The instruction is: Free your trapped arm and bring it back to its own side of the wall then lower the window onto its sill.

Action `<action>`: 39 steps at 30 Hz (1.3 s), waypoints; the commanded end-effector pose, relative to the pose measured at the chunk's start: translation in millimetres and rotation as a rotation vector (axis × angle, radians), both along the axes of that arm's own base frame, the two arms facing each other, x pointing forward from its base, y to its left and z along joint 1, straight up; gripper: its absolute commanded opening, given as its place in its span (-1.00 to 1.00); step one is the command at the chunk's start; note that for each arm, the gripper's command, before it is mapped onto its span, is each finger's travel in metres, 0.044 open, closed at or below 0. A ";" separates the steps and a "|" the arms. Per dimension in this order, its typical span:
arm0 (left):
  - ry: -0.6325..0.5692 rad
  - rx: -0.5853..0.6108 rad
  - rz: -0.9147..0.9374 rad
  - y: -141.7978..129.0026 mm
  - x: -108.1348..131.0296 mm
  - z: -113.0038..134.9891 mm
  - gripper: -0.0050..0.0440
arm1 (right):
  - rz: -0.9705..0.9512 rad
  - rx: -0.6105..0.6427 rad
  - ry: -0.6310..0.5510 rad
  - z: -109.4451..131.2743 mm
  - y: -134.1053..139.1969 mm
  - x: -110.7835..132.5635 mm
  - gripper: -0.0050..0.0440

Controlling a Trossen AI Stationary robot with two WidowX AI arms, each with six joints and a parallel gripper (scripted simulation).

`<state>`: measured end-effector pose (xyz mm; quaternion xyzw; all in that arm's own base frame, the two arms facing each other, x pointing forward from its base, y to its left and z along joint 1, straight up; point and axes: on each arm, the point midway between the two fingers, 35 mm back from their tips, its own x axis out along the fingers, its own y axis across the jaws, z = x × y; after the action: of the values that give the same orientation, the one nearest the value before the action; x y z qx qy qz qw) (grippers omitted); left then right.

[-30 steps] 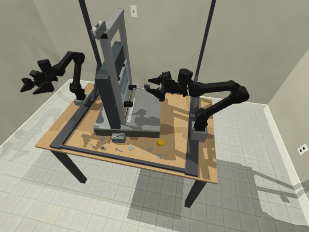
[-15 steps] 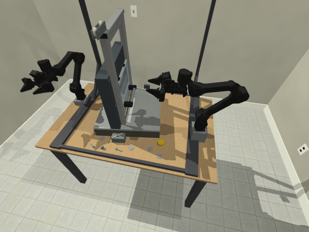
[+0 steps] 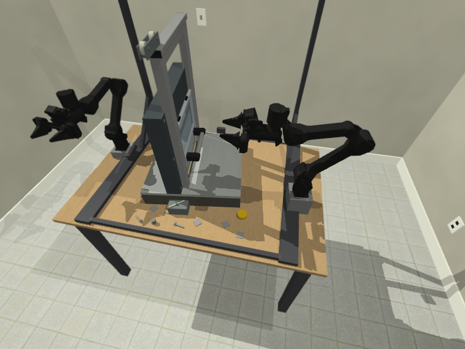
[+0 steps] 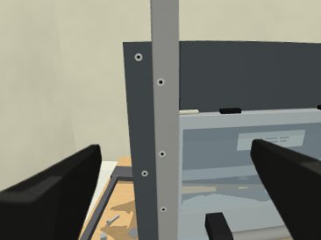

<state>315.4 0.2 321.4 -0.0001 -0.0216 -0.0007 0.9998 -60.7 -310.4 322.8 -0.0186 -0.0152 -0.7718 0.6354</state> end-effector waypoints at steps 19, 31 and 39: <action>-0.005 0.002 -0.003 -0.5 -0.1 2.8 0.84 | -0.008 -0.003 0.003 0.5 2.3 -1.2 0.84; -0.001 0.002 -0.003 -0.5 0.0 1.2 0.84 | -0.008 -0.004 0.003 0.6 2.3 -1.3 0.84; 0.000 0.002 -0.003 -0.5 0.0 0.9 0.84 | -0.008 -0.004 0.003 0.6 2.3 -1.2 0.84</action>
<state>315.5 0.1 321.3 -0.0001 -0.0215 -0.0008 0.9998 -60.7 -310.4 322.9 -0.0187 -0.0152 -0.7719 0.6353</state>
